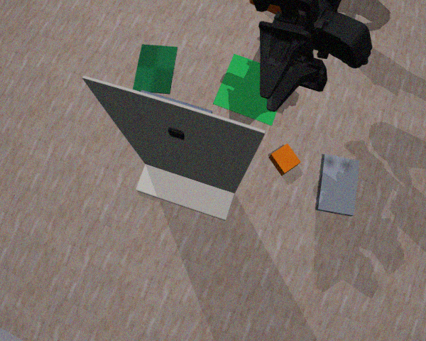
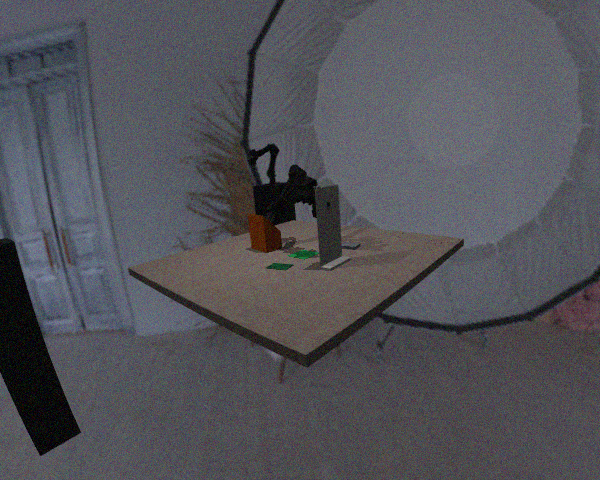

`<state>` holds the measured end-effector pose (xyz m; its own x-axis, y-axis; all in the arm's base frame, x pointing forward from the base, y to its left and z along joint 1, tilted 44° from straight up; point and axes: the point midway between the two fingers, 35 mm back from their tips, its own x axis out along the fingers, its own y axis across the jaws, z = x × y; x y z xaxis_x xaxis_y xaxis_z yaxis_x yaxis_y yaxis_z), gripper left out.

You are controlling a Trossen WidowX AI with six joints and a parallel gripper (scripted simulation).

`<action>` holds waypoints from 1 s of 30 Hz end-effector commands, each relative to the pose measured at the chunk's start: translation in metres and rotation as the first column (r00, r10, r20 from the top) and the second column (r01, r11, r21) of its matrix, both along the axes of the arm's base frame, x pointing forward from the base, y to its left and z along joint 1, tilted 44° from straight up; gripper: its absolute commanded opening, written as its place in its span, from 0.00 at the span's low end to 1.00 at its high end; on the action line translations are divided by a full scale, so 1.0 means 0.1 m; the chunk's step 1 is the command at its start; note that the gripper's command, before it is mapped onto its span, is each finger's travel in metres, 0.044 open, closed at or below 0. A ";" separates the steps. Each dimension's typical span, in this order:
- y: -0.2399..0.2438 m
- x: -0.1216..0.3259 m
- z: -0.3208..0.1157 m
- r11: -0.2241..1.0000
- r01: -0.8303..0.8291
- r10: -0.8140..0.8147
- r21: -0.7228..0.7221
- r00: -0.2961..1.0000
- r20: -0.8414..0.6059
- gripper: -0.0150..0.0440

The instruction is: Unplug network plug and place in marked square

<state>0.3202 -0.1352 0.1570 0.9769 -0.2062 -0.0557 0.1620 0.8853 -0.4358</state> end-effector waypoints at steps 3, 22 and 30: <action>-0.18 -0.21 -0.27 0.996 0.034 -0.037 -0.081 0.999 -0.036 0.52; -0.44 -0.70 -0.65 0.959 0.105 -0.135 -0.261 0.986 -0.098 0.52; -0.51 -0.34 -0.61 0.941 0.128 -0.161 -0.313 0.983 -0.084 0.52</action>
